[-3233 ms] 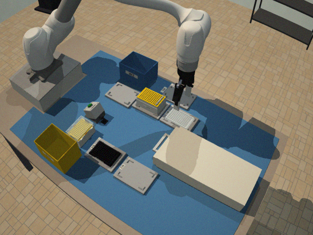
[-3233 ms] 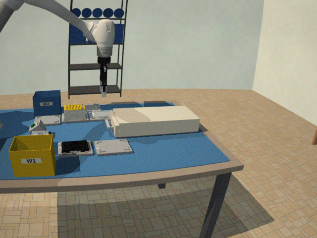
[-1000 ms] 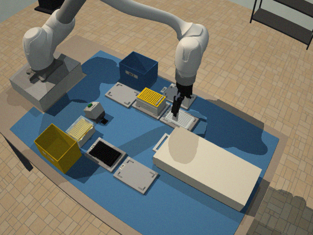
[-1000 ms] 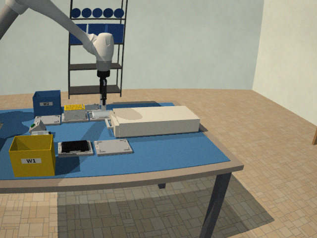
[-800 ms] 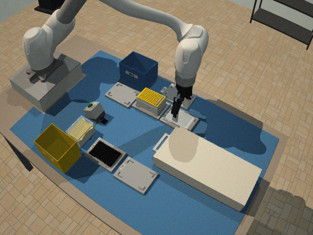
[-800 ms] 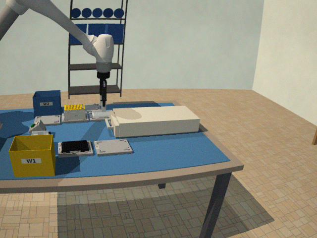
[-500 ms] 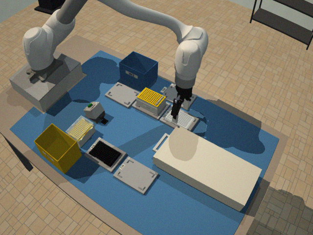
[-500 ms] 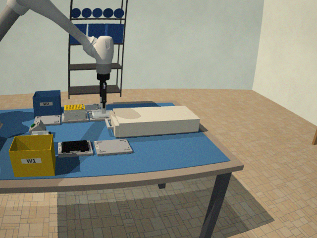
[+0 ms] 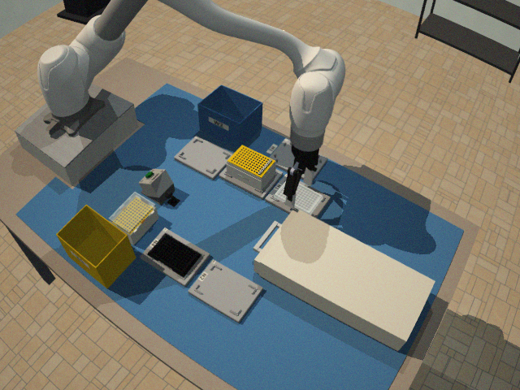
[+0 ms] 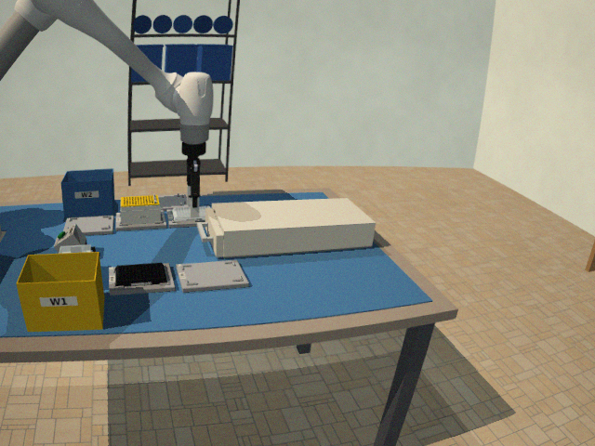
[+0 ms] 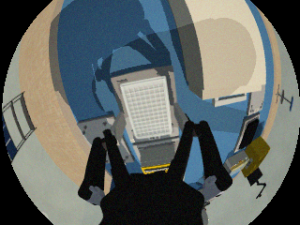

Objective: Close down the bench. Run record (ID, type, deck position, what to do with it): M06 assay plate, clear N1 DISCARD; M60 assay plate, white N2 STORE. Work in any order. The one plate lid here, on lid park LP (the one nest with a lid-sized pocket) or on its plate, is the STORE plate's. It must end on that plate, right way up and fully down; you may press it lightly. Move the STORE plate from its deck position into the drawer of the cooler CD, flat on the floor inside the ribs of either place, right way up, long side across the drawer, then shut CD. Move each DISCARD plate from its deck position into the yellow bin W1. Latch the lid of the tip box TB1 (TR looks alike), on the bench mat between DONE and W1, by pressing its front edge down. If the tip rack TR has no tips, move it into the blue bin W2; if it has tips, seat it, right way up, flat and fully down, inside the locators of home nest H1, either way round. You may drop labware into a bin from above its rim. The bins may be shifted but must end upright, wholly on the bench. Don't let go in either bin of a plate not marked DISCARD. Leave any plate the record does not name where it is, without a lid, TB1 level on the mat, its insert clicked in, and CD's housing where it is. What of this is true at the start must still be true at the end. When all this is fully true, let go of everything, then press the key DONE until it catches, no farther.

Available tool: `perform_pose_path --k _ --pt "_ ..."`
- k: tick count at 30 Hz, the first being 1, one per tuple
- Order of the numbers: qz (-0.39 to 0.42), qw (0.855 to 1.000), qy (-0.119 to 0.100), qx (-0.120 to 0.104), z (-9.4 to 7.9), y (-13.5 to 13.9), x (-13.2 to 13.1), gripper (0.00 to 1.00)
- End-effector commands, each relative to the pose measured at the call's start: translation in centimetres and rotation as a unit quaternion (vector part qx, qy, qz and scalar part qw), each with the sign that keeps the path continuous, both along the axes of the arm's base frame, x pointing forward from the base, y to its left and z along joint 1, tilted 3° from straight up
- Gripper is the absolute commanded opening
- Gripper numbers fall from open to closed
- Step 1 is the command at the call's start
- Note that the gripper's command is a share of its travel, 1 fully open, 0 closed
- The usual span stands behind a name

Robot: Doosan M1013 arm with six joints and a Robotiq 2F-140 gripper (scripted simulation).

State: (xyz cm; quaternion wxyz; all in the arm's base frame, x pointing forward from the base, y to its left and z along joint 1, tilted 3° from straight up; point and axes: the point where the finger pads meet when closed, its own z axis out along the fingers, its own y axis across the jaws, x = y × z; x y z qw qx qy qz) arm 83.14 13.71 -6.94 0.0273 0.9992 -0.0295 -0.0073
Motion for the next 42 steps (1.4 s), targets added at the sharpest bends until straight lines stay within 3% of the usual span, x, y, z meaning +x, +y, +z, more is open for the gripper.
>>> perform_pose_path --k 1,11,42 --pt "0.0 1.0 0.0 0.0 0.0 0.0 0.0 0.66" --pt "0.0 1.0 0.0 0.0 -1.3 -0.1 0.0 0.66" --pt "0.0 1.0 0.0 0.0 -1.3 -0.1 0.0 0.56"
